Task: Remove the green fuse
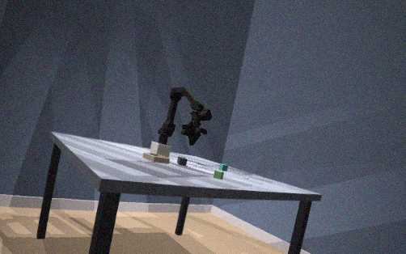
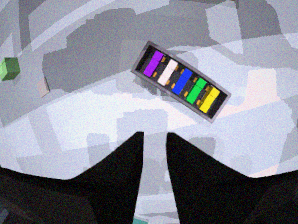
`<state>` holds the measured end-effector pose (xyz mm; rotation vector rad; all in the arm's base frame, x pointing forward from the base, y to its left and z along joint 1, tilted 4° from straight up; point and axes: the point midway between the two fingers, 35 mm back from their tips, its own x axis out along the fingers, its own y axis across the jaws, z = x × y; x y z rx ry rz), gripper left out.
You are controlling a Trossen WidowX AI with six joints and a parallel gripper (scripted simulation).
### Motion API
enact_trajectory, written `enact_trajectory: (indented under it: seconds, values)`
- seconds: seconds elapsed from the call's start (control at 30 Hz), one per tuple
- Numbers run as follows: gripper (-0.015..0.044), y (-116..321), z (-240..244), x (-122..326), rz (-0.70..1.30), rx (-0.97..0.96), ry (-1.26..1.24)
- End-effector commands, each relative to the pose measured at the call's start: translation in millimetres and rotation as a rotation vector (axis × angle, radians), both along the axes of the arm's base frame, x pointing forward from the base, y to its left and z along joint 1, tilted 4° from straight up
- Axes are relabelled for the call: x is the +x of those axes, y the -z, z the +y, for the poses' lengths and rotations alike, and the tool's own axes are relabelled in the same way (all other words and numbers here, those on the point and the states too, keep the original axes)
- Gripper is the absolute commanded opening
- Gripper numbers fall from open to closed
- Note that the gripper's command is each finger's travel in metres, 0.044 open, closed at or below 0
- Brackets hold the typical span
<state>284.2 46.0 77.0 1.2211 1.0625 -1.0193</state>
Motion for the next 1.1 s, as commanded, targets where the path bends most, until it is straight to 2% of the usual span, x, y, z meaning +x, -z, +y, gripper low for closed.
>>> enact_trajectory:
  seconds: [0.0,1.07]
  values:
    - [0.0068,50,-28,-29,0.202,0.138,0.464]
    - [0.0068,69,-25,-25,0.207,0.141,0.476]
